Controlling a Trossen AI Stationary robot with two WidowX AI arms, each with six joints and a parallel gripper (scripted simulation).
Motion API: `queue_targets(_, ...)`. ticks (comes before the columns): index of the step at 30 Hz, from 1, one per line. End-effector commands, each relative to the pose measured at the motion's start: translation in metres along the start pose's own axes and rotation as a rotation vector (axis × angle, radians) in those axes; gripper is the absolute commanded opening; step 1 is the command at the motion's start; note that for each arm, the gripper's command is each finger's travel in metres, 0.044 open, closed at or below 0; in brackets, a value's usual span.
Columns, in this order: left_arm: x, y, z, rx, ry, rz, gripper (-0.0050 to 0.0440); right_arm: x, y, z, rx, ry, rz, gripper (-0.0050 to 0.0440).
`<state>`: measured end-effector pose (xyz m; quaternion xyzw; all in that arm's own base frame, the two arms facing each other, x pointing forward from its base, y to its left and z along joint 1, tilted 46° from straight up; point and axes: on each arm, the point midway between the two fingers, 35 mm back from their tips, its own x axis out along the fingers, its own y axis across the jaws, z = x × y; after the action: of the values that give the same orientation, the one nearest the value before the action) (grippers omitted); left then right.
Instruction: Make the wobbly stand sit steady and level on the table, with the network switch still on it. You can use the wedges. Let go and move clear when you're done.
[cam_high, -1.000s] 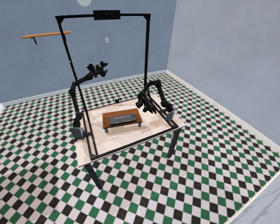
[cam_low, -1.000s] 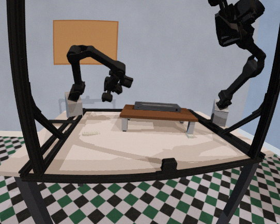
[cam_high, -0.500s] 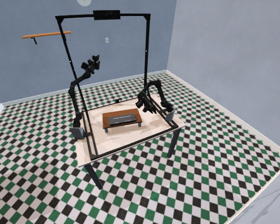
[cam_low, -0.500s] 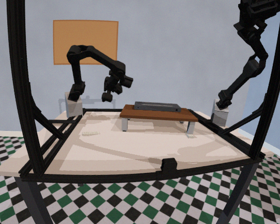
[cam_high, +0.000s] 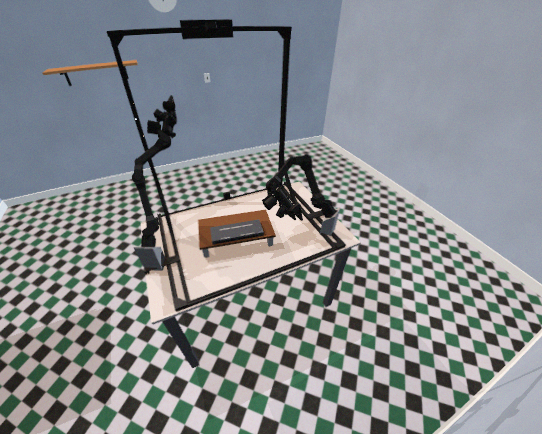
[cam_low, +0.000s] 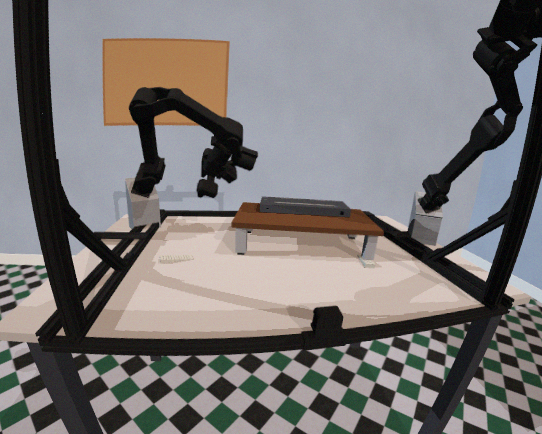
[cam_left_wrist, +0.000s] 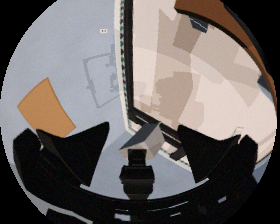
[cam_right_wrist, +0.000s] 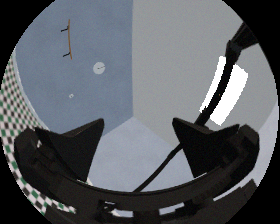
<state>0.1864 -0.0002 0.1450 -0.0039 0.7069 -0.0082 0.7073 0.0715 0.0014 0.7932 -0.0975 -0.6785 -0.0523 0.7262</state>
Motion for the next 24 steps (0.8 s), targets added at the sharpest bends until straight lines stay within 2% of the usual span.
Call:
queue_targets(1, 0.0, 0.0, 0.0, 0.0, 0.0, 0.0, 0.044, 0.003, -0.005, 0.016, 0.03, -0.067, -0.028, 0.044)
queue_targets(7, 0.0, 0.0, 0.0, 0.0, 0.0, 0.0, 0.044, 0.006, -0.015, 0.051, 0.093, -0.203, -0.074, 0.044)
queue_targets(13, 0.0, 0.0, 0.0, 0.0, 0.0, 0.0, 0.044, 0.006, -0.015, 0.051, 0.093, -0.203, -0.074, 0.044)
queue_targets(24, 0.0, 0.0, 0.0, 0.0, 0.0, 0.0, 0.044, 0.005, -0.03, 0.056, -0.716, -0.165, -0.043, 0.044)
